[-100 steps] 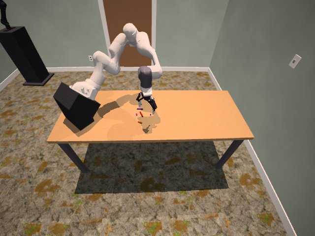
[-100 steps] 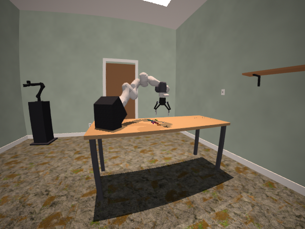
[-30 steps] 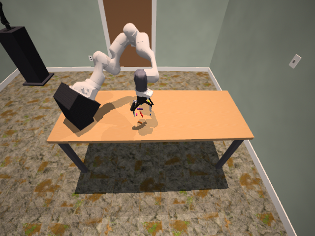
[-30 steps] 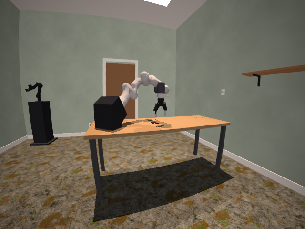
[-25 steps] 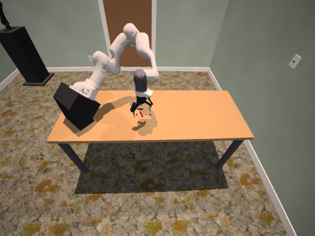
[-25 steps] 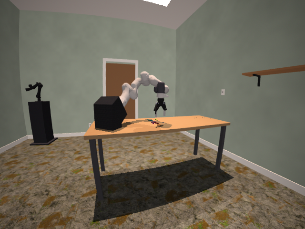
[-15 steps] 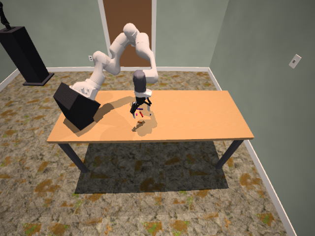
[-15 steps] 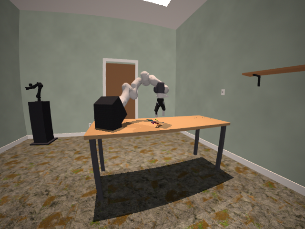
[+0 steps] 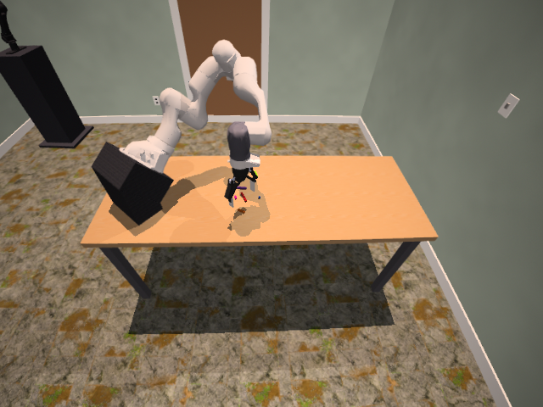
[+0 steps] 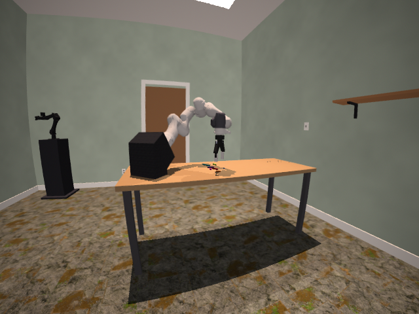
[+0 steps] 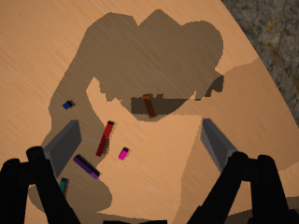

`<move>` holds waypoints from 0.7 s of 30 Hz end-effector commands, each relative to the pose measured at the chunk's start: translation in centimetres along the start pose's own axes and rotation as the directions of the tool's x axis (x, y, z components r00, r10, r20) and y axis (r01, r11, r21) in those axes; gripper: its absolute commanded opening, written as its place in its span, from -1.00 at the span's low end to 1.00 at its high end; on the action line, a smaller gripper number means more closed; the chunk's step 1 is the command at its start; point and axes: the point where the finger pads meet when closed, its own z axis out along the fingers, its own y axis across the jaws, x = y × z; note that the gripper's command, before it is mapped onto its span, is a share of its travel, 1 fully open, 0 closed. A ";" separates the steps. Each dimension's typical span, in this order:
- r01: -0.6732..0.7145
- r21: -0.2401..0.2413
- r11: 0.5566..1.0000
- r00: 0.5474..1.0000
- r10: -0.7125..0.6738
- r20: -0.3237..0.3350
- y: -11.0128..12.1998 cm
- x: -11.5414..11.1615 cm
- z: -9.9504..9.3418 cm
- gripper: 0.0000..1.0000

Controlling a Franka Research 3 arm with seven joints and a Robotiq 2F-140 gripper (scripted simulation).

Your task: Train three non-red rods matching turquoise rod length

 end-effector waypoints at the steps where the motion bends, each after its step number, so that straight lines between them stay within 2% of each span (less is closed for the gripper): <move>1: 0.167 0.002 0.986 0.986 -0.167 -0.007 0.5 -0.1 0.1 1.00; 10: 0.283 0.001 0.959 0.959 -0.283 -0.006 1.0 -0.2 0.2 1.00; 14: 0.295 0.001 0.956 0.956 -0.295 -0.006 1.1 -0.3 0.2 1.00; 15: 0.295 0.001 0.956 0.956 -0.295 -0.006 1.1 -0.3 0.2 -0.71; 21: 0.295 0.001 0.956 0.956 -0.295 -0.006 1.1 -0.3 0.2 -0.71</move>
